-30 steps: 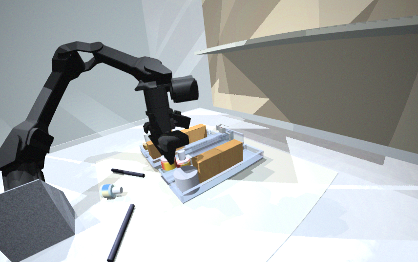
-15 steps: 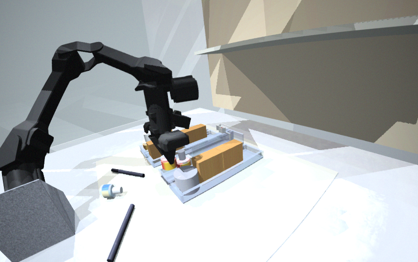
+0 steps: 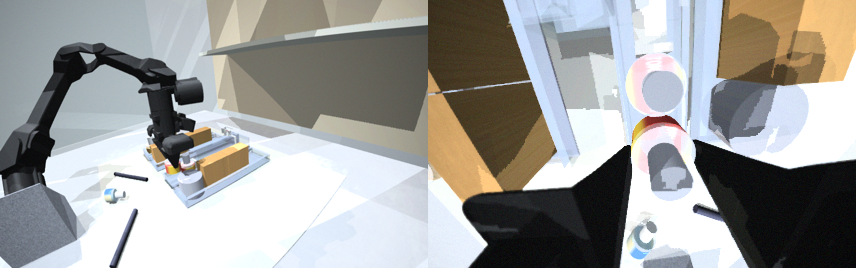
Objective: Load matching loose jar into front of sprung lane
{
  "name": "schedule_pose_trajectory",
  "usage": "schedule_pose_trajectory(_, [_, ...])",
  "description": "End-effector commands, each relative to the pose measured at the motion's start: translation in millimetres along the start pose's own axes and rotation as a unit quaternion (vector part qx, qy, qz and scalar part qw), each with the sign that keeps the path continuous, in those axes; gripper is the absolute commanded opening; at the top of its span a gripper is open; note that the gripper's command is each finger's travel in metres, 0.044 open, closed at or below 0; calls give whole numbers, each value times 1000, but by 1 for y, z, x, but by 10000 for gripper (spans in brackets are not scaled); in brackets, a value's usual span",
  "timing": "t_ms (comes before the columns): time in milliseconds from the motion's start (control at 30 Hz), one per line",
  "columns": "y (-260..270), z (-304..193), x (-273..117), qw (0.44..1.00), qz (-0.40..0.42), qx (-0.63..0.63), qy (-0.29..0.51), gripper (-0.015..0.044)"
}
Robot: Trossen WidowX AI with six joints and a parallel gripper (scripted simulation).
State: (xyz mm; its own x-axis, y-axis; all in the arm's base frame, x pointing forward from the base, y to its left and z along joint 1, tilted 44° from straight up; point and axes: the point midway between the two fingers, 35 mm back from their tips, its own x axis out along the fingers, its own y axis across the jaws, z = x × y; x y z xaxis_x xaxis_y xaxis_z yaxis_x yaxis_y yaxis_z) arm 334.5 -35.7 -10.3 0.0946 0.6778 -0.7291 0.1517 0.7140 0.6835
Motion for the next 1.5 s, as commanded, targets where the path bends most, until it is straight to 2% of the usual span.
schedule_pose_trajectory(0, [1,6,-1,1000,3,-6,-10,0])
schedule_pose_trajectory(1467, [1,9,5,1000,3,-6,-10,0])
